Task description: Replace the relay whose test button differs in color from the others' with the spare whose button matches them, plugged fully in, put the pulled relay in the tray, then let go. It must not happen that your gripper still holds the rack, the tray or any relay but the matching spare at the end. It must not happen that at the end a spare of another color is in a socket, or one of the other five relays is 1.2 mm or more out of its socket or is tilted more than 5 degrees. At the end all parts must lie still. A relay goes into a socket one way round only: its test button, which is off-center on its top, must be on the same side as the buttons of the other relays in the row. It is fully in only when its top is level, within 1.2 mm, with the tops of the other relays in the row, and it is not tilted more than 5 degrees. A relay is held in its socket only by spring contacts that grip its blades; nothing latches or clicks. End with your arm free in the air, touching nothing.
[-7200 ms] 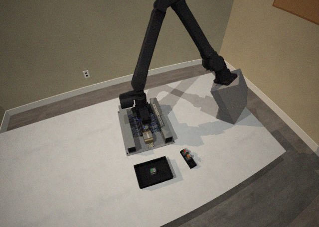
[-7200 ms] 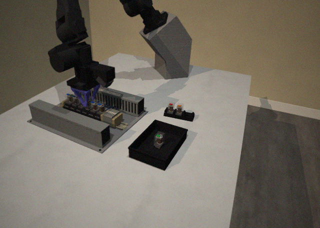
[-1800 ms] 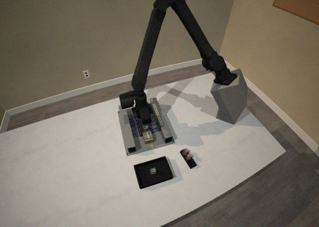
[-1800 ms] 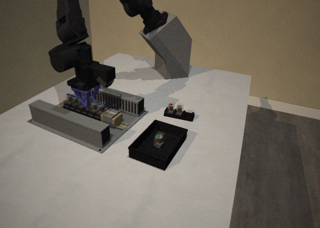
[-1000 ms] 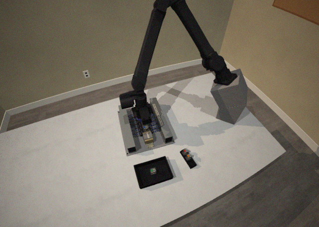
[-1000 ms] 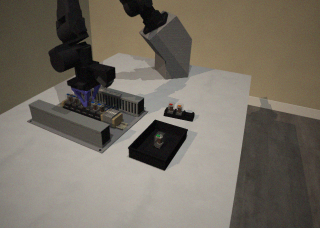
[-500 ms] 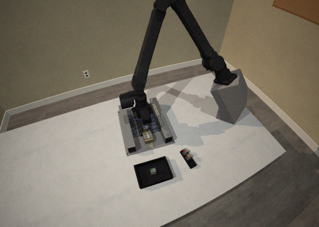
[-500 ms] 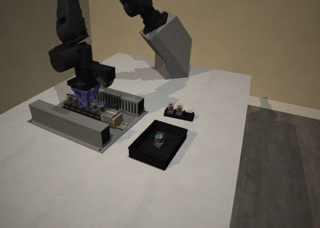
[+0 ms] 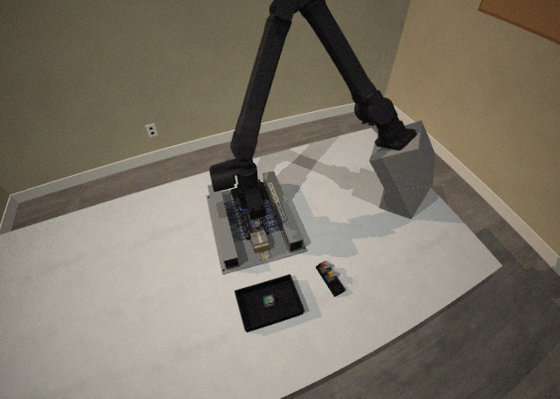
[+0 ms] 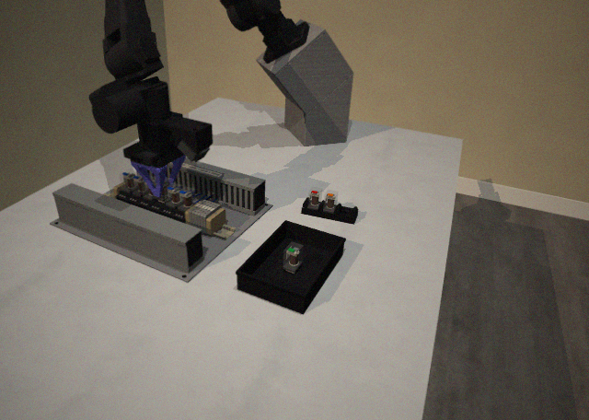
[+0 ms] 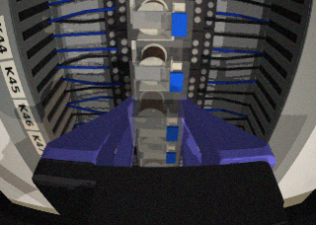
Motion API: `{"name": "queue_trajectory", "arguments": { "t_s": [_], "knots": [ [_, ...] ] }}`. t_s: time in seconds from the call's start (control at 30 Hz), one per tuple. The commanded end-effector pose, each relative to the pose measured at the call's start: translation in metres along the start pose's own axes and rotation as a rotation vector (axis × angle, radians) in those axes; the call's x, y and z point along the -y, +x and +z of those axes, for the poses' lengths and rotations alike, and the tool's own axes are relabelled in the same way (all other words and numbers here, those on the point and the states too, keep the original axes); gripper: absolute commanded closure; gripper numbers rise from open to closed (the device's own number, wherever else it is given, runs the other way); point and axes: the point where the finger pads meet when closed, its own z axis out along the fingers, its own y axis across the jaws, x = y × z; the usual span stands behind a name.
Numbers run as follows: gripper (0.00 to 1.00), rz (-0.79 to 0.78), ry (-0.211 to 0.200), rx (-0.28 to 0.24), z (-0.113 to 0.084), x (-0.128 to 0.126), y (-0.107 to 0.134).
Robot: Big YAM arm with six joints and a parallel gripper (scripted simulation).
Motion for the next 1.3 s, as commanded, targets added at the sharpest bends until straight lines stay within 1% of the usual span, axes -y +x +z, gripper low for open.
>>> {"name": "queue_trajectory", "arguments": {
  "t_s": [0.0,0.3,0.83,1.27],
  "knots": [
    [1.0,0.024,0.063,0.004,-0.017,0.023,0.005],
    [1.0,0.024,0.062,0.003,-0.015,0.023,0.006],
    [1.0,0.019,0.047,0.001,-0.008,0.019,0.006],
    [1.0,0.015,0.045,0.002,-0.007,0.019,0.003]
  ]
}}
